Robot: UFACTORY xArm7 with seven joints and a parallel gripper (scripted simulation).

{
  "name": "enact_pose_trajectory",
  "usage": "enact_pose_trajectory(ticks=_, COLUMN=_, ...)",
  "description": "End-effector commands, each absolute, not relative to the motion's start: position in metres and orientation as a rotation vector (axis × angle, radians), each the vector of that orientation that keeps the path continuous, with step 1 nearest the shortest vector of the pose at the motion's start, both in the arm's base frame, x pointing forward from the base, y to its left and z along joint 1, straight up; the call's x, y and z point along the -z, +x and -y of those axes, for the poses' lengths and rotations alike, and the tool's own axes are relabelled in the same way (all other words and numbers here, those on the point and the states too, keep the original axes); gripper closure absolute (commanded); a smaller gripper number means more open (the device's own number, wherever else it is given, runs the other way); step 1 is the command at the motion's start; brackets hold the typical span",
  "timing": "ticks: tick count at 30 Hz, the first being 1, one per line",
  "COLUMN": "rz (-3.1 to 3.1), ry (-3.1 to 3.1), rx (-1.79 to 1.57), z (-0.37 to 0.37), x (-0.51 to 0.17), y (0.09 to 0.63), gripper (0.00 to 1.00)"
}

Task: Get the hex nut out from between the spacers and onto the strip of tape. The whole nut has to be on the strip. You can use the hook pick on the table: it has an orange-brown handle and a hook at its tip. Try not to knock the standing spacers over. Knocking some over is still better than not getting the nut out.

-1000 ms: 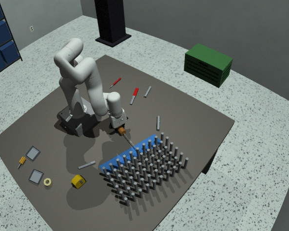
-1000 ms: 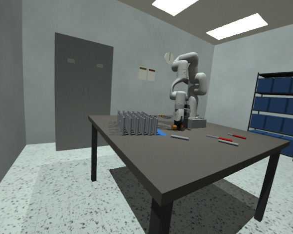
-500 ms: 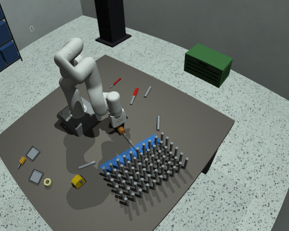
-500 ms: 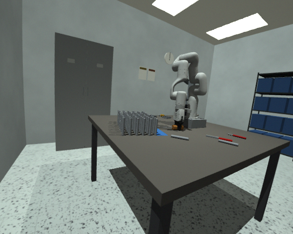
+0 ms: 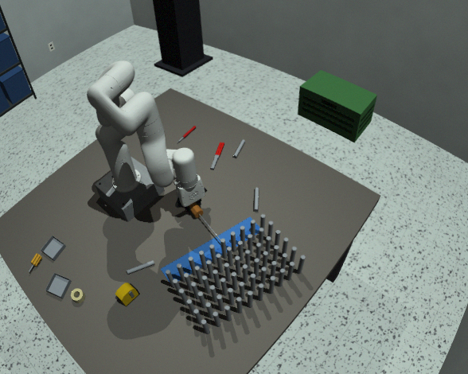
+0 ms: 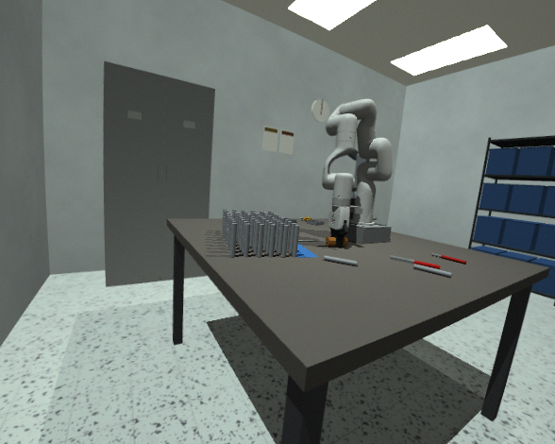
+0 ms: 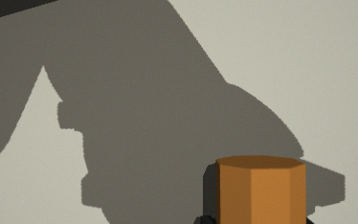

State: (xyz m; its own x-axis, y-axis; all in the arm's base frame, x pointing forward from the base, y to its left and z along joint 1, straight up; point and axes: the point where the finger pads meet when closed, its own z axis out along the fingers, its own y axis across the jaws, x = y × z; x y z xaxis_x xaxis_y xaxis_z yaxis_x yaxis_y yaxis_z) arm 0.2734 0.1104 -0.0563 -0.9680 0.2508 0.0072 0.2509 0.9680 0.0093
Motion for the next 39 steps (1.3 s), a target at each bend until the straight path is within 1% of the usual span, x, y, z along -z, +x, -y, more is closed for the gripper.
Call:
enact_pose_trajectory(ticks=1, rz=3.113, ry=-0.397, rx=0.018, z=-0.111, x=0.055, y=0.275, gripper=1.00)
enact_pose_trajectory(ticks=16, rz=3.112, ry=-0.397, rx=0.018, z=-0.111, x=0.040, y=0.275, gripper=1.00)
enact_pose_trajectory(ticks=39, rz=3.112, ry=-0.397, rx=0.018, z=-0.110, x=0.039, y=0.275, gripper=1.00)
